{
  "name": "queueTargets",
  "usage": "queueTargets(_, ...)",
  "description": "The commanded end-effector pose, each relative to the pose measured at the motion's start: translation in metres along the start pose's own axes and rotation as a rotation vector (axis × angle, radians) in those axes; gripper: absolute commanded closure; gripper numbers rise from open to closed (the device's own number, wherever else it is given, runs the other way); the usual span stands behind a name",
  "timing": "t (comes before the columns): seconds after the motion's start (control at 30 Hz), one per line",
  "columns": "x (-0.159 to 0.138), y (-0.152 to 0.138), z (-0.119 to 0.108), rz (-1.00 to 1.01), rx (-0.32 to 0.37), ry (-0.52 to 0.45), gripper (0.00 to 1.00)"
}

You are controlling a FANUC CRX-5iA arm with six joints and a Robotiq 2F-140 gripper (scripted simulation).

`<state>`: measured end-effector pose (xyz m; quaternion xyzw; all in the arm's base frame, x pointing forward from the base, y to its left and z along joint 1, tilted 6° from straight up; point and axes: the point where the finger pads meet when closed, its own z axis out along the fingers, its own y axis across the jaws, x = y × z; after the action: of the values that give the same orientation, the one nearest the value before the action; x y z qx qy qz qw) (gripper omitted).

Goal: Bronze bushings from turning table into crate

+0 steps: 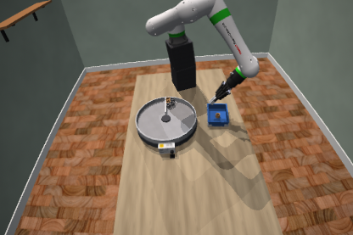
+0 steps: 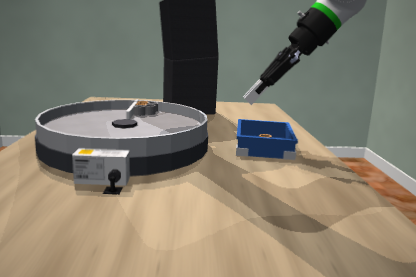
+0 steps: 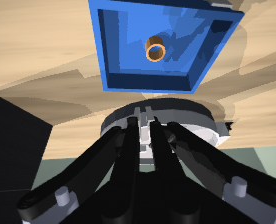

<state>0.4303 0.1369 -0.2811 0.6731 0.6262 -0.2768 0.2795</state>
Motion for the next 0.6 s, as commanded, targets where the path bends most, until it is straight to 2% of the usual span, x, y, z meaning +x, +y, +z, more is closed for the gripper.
queueTargets(0.0, -0.034, -0.015, 0.029, -0.022, -0.02, 0.004, 0.94)
queueTargets(0.3, -0.124, -0.052, 0.104, -0.089, -0.082, 0.001, 0.94)
queueTargets(0.37, -0.124, -0.052, 0.104, -0.089, -0.082, 0.001, 0.94)
queueTargets(0.4, -0.151, -0.062, 0.127, -0.096, -0.088, 0.0, 0.94)
queueTargets(0.57, -0.196, -0.08, 0.164, -0.121, -0.109, 0.001, 0.94)
